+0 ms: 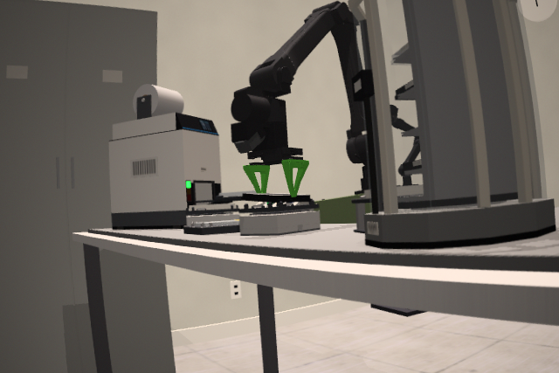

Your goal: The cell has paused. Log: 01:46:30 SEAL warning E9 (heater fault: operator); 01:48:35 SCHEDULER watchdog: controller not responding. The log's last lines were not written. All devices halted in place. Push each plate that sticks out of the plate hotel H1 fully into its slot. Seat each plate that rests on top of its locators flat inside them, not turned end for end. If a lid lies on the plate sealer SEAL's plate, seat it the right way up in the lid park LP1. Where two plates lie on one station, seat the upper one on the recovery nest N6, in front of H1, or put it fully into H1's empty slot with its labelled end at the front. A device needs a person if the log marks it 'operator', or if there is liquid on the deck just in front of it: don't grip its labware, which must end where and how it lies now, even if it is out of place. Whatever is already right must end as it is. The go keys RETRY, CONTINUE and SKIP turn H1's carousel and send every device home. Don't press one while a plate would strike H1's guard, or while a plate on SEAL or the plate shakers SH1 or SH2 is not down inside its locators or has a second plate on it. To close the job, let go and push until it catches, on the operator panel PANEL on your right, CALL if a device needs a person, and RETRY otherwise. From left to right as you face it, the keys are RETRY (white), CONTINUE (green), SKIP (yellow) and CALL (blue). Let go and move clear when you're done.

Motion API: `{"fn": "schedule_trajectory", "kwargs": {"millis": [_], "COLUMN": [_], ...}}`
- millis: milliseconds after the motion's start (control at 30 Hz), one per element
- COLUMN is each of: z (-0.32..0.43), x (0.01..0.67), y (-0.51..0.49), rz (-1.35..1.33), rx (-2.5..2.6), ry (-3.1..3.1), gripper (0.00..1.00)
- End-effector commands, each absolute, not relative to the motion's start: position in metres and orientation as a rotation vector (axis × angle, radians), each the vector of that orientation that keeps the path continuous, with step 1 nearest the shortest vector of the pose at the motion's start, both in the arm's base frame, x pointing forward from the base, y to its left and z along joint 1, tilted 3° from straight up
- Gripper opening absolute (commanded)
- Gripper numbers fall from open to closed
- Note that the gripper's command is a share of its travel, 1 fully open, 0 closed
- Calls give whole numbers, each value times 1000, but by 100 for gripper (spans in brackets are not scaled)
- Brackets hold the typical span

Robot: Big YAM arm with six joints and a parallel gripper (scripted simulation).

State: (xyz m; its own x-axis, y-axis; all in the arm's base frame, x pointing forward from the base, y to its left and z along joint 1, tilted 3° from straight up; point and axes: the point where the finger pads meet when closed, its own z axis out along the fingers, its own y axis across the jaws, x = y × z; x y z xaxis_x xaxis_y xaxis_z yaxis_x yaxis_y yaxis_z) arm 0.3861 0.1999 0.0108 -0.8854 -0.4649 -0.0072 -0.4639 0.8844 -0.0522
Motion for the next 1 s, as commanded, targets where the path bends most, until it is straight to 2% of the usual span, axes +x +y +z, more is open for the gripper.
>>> {"fn": "schedule_trajectory", "kwargs": {"millis": [0,967], "z": [36,36], "x": [407,408], "y": [207,211], "rz": [-58,-64], "rx": [-747,-758], "ry": [2983,2996], "gripper": [82,82]}}
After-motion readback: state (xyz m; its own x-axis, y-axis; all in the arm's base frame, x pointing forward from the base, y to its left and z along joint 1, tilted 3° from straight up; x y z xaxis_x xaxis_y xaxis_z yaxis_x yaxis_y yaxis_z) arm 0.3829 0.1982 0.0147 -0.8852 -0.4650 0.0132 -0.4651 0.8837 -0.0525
